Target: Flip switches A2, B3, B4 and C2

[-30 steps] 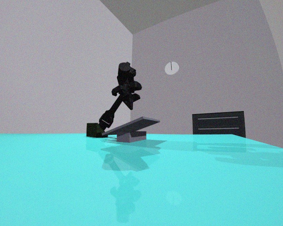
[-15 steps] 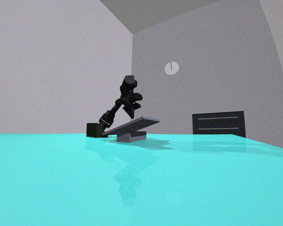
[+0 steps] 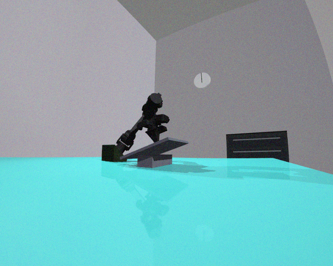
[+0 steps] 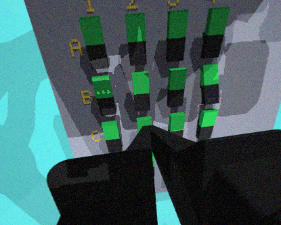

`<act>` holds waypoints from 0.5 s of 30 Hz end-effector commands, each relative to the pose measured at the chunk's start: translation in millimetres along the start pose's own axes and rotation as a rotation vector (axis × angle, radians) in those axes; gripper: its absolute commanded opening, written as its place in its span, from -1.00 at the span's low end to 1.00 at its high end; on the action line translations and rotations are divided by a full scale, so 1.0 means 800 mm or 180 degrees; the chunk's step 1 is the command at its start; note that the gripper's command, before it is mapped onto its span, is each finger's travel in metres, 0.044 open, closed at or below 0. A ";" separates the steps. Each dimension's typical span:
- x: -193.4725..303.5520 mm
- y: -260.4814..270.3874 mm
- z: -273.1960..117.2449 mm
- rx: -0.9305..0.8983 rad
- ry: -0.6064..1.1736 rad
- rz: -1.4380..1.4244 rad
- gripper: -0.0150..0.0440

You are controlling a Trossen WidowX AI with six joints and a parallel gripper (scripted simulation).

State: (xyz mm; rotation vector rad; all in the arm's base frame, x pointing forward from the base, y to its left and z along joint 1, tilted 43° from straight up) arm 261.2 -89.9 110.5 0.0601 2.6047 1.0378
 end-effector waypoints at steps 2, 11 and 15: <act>0.001 0.001 0.010 -0.0020 0.0009 0.0015 -0.49; 0.001 0.001 0.011 -0.0020 0.0008 0.0015 -0.49; 0.001 0.001 0.011 -0.0020 0.0008 0.0015 -0.49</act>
Point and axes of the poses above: the point midway between the two fingers, 35 mm back from their tips, its own z axis out along the fingers, its own y axis across the jaws, x = y × z, the point moved 6 cm from there along -z, back along the fingers, and after that the axes turned 3 degrees about z, right-handed, at the moved point
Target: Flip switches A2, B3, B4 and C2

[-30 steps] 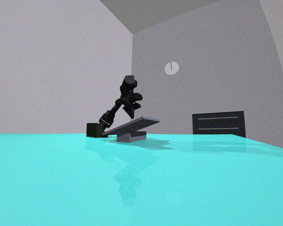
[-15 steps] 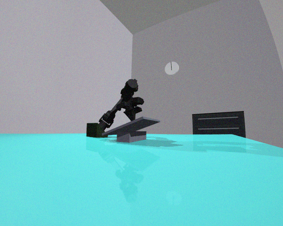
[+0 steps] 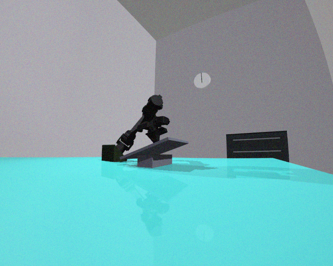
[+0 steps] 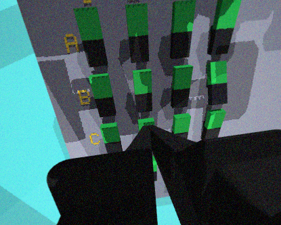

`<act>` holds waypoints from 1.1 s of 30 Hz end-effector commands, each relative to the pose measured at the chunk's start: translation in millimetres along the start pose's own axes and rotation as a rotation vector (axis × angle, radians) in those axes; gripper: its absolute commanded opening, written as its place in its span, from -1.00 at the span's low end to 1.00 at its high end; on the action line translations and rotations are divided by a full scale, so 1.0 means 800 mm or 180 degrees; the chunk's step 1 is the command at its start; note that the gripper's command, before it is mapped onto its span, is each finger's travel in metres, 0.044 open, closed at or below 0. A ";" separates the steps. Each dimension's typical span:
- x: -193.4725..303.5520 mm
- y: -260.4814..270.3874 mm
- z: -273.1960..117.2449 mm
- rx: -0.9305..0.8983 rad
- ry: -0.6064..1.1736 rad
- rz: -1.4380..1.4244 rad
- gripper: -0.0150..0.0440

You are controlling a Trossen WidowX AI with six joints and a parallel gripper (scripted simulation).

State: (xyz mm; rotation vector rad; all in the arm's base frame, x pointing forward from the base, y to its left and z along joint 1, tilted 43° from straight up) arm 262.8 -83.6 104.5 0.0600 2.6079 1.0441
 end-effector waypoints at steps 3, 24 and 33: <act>0.000 0.000 0.000 -0.0010 -0.0007 0.0008 -0.49; 0.000 0.000 0.003 -0.0010 -0.0007 0.0008 -0.49; 0.000 0.000 0.005 -0.0011 -0.0007 0.0007 -0.49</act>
Point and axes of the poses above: the point midway between the two fingers, 35 mm back from their tips, its own z axis out along the fingers, its own y axis across the jaws, x = y × z, the point moved 6 cm from there along -z, back along the fingers, and after that the axes turned 3 degrees about z, right-handed, at the moved point
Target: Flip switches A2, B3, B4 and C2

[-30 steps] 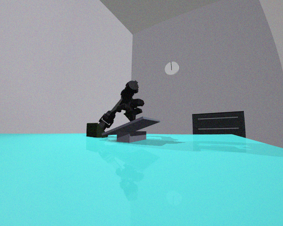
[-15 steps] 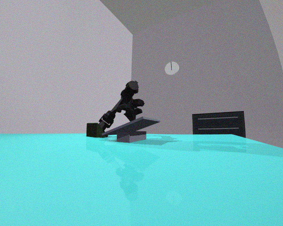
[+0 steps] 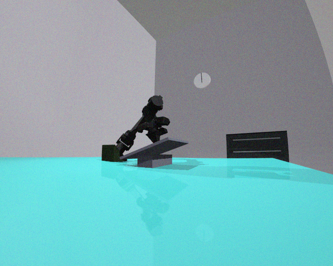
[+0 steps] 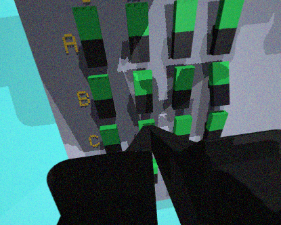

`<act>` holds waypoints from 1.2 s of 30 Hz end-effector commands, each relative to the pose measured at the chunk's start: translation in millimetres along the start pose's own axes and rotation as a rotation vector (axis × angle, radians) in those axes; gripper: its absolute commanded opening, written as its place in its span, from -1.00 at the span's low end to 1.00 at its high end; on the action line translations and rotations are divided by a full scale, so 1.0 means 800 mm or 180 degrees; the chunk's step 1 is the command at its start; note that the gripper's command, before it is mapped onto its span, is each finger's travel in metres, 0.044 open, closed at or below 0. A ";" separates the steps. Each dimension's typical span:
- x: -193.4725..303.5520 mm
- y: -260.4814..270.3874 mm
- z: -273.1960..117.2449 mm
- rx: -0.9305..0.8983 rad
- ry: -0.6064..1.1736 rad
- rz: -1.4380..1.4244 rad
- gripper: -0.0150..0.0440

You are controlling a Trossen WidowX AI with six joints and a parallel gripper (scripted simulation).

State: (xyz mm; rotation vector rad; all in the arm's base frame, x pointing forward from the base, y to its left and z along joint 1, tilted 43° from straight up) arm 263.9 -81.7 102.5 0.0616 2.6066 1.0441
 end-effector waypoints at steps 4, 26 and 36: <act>0.000 0.000 0.002 -0.0010 -0.0003 0.0005 -0.49; 0.005 -0.001 -0.077 -0.0008 -0.0079 0.0010 -0.49; -0.009 -0.020 -0.086 -0.0006 -0.0080 0.0008 -0.49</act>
Point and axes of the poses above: the point midway between the two fingers, 35 mm back from their tips, its own z axis out along the fingers, its own y axis across the jaws, x = y × z, the point moved 6 cm from there along -z, back along the fingers, and after that the axes turned 3 degrees about z, right-handed, at the moved point
